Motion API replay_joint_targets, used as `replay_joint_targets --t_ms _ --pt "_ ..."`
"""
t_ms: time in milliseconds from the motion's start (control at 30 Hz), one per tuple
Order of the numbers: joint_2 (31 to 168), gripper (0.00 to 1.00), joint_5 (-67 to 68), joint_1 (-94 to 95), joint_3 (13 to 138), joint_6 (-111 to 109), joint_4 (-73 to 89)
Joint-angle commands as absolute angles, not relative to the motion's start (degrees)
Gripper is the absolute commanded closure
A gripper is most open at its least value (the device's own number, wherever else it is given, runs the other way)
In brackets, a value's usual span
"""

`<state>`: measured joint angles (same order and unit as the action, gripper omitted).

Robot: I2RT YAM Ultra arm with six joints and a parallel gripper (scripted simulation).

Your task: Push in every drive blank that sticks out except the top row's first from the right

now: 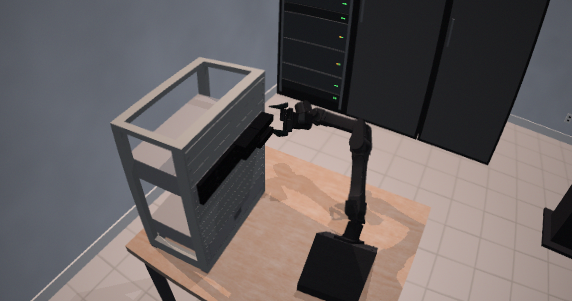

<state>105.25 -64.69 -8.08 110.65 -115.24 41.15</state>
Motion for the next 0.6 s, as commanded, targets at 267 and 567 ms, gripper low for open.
replay_joint_targets --t_ms 267,567 --pt "102.3 0.0 -62.3 -6.9 108.2 -110.7 39.8" --pt "99.2 0.0 -57.4 -6.4 105.0 -102.2 37.7"
